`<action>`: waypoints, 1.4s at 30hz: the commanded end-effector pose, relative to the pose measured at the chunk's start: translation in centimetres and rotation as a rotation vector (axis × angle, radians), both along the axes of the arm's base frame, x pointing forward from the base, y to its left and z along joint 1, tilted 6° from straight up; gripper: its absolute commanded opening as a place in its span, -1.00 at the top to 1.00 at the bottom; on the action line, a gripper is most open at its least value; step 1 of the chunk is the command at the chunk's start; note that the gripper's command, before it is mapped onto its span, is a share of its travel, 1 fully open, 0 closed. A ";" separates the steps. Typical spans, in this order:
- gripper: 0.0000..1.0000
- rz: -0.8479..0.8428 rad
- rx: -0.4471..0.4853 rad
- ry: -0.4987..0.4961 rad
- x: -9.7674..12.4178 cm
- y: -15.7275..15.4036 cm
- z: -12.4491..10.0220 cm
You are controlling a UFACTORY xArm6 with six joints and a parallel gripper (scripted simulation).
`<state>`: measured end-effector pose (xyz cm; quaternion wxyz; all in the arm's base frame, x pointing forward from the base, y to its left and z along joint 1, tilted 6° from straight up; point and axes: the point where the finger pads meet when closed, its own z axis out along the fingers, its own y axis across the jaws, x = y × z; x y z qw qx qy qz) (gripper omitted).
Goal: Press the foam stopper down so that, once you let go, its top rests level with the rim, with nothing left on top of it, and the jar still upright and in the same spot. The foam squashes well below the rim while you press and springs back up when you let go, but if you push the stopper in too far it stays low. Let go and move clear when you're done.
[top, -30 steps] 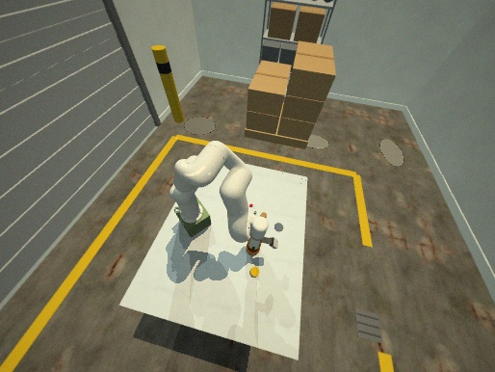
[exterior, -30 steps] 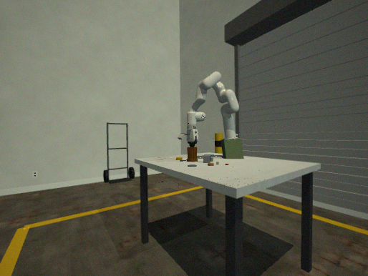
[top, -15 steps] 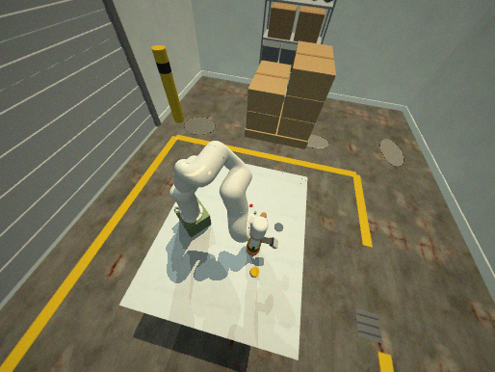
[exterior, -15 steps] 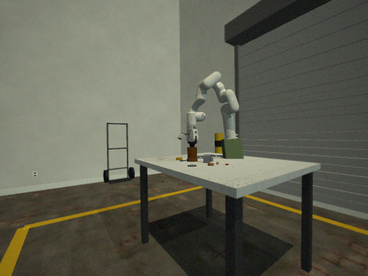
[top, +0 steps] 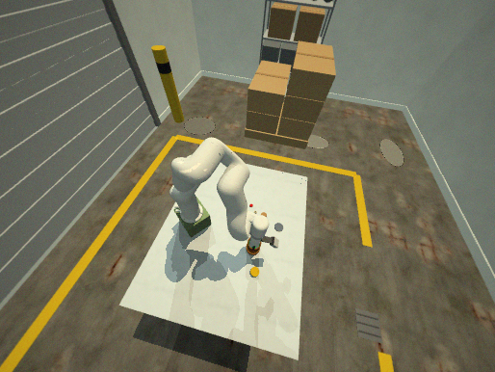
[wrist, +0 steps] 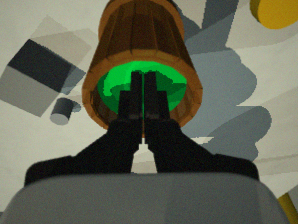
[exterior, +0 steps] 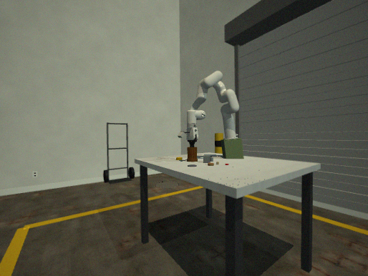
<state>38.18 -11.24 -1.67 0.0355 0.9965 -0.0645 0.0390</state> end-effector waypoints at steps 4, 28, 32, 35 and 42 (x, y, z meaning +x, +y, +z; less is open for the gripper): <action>1.00 0.000 0.000 -0.002 -0.1 0.1 2.2; 1.00 0.000 0.000 -0.002 -0.4 0.4 6.2; 1.00 0.000 0.000 -0.002 -0.4 0.4 6.2; 1.00 0.000 0.000 -0.002 -0.4 0.4 6.2; 1.00 0.000 0.000 -0.002 -0.4 0.4 6.2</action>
